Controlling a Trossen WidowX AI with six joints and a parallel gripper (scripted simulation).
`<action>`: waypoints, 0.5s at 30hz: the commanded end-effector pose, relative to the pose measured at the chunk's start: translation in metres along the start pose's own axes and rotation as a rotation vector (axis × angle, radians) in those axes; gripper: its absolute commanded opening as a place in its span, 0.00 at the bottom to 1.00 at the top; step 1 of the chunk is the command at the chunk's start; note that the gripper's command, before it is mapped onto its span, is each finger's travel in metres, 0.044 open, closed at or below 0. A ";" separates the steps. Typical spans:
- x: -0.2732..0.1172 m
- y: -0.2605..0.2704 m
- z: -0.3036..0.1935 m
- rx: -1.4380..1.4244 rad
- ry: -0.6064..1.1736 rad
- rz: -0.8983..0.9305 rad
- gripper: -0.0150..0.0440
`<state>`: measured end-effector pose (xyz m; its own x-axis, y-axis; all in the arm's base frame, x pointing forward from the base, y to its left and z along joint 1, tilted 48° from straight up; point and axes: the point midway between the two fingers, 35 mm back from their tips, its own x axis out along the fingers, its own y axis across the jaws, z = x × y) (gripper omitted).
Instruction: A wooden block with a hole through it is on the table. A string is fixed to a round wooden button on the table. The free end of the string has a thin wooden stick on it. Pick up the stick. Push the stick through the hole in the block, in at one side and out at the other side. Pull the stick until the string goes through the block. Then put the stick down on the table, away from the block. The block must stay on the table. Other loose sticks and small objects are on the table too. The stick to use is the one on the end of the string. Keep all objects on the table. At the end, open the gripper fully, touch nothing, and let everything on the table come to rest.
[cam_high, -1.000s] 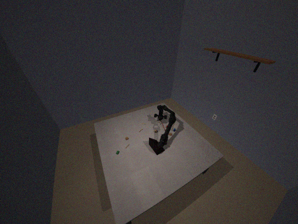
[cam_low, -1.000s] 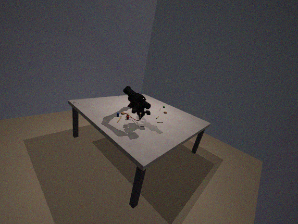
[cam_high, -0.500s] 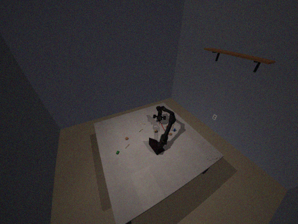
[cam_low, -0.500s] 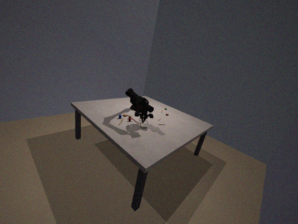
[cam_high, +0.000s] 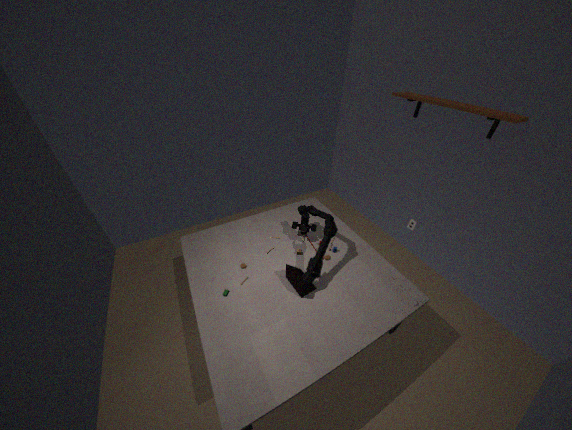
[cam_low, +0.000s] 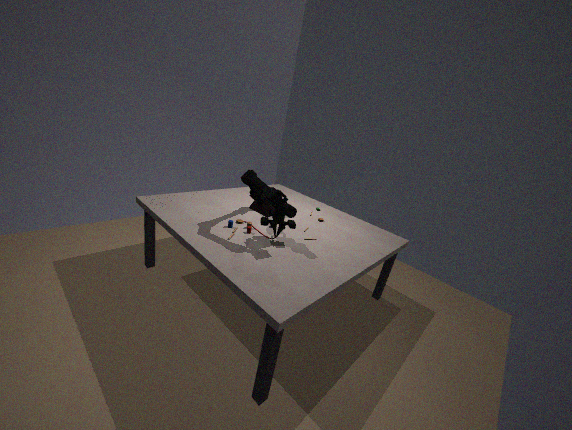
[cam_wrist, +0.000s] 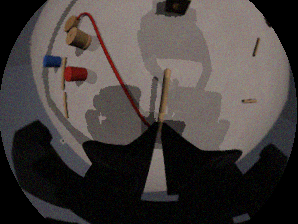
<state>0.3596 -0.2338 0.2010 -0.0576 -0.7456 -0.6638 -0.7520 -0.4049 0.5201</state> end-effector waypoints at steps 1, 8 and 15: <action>0.004 -0.004 0.003 0.003 0.003 0.005 0.25; 0.010 -0.009 0.007 0.003 0.004 0.005 0.25; 0.010 -0.009 0.009 0.003 0.005 0.005 0.25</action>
<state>0.3609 -0.2331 0.1859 -0.0575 -0.7463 -0.6632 -0.7514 -0.4050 0.5209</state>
